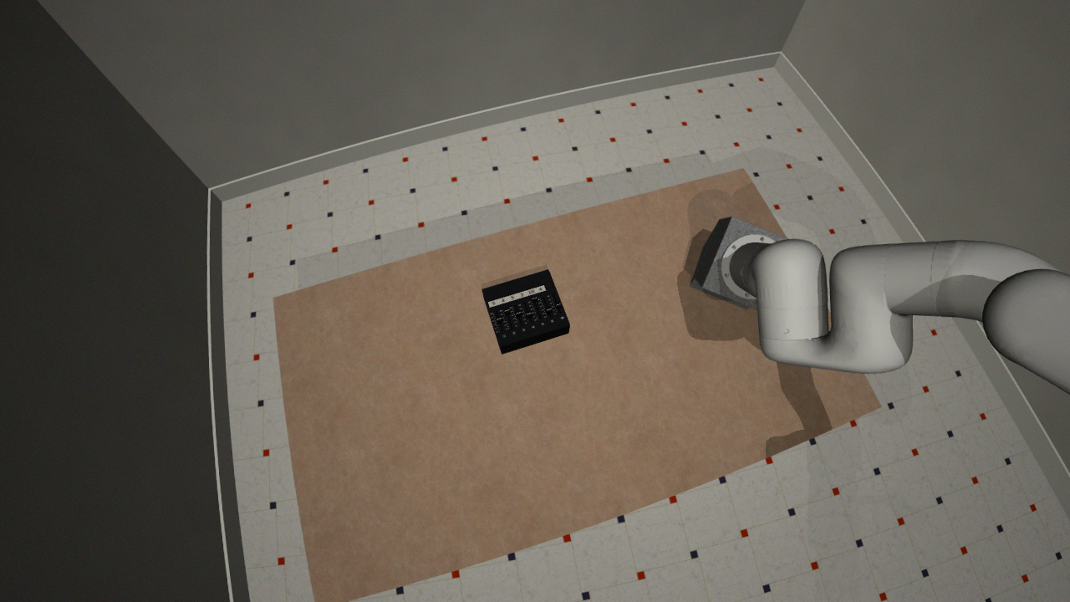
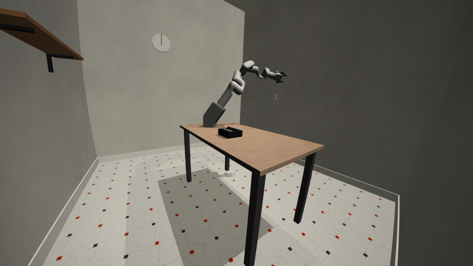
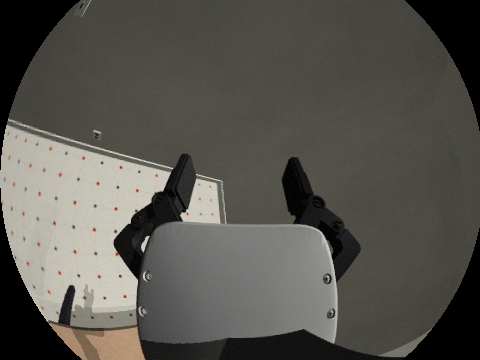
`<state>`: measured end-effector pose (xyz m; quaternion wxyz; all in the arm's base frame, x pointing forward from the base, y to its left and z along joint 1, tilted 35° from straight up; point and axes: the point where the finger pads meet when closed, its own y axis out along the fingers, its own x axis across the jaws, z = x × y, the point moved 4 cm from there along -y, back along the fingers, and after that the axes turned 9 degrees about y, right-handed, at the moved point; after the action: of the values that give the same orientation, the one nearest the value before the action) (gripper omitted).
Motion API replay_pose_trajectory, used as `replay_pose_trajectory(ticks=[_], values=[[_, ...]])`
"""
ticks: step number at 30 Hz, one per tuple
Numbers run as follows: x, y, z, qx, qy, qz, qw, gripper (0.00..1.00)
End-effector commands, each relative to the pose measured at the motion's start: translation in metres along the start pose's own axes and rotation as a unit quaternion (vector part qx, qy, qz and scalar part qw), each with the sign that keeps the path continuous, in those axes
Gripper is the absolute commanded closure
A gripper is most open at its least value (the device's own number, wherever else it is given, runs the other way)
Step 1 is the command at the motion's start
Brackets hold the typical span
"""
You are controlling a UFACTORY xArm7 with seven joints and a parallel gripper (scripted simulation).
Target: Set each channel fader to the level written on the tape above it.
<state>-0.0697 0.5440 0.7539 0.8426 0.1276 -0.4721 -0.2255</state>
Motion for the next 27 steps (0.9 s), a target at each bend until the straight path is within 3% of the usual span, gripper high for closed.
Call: replay_pose_trajectory(ticks=[1, 5, 6, 9, 11, 12, 14, 17, 18, 21, 23, 24, 27], values=[[0.056, 0.009, -0.043, -0.029, -0.083, -0.033, 0.996, 0.0], [0.077, 0.013, -0.06, -0.029, -0.083, -0.033, 0.996, 0.0], [0.098, 0.011, -0.083, -0.06, -0.142, -0.048, 0.987, 0.0], [0.123, 0.013, -0.106, -0.06, -0.142, -0.048, 0.987, 0.0], [0.123, 0.013, -0.106, -0.06, -0.142, -0.048, 0.987, 0.0], [0.147, 0.008, -0.134, -0.097, -0.202, -0.056, 0.973, 0.0], [0.163, 0.008, -0.15, -0.097, -0.202, -0.056, 0.973, 0.0], [0.169, 0.008, -0.156, -0.097, -0.202, -0.056, 0.973, 0.0], [0.191, -0.001, -0.186, -0.137, -0.26, -0.055, 0.954, 0.0], [0.212, -0.004, -0.21, -0.137, -0.26, -0.055, 0.954, 0.0], [0.212, -0.004, -0.21, -0.137, -0.26, -0.055, 0.954, 0.0], [0.23, -0.015, -0.24, -0.179, -0.316, -0.044, 0.931, 0.0], [0.244, -0.02, -0.258, -0.179, -0.316, -0.044, 0.931, 0.0]])
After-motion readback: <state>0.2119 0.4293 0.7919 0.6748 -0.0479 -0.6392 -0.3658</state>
